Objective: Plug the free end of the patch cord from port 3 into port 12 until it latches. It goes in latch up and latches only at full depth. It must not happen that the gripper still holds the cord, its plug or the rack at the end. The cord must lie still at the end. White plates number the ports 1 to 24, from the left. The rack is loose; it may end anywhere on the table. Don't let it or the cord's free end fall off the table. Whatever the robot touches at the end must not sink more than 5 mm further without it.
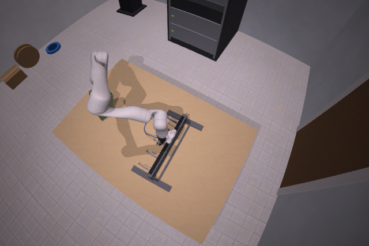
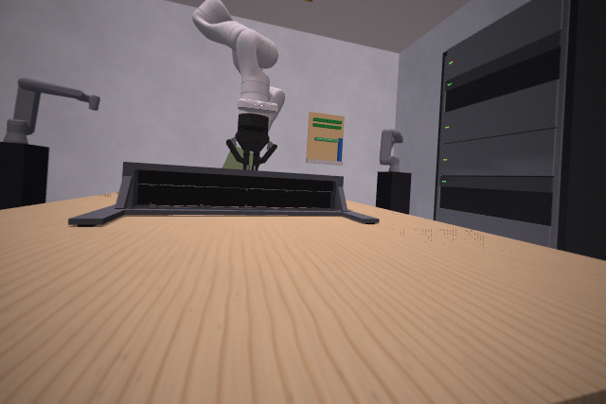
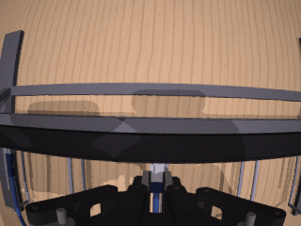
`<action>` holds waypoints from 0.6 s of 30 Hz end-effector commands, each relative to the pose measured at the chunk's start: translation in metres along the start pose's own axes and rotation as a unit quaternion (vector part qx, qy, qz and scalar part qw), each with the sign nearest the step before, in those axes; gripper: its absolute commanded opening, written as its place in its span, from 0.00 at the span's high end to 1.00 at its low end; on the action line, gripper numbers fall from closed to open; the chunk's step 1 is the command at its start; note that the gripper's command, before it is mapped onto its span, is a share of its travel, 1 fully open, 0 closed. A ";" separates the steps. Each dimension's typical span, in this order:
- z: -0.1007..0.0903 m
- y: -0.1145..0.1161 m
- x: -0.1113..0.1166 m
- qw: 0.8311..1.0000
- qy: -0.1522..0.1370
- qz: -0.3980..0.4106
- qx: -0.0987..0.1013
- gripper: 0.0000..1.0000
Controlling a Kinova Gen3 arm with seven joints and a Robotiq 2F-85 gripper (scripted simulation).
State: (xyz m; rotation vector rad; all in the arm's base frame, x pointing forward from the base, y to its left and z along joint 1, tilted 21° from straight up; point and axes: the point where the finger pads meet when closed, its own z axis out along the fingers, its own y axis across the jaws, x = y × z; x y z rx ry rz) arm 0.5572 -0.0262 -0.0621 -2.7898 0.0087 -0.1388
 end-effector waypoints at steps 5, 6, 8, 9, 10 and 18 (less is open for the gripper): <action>-0.001 -0.001 0.000 1.000 -0.004 -0.001 0.001 1.00; -0.001 -0.001 0.000 1.000 -0.004 -0.001 0.001 1.00; -0.001 -0.001 0.000 1.000 -0.004 -0.001 0.001 1.00; -0.001 -0.001 0.000 1.000 -0.004 -0.001 0.001 1.00; -0.001 -0.001 0.000 1.000 -0.004 -0.001 0.001 1.00; -0.001 -0.001 0.001 1.000 -0.004 -0.001 0.002 1.00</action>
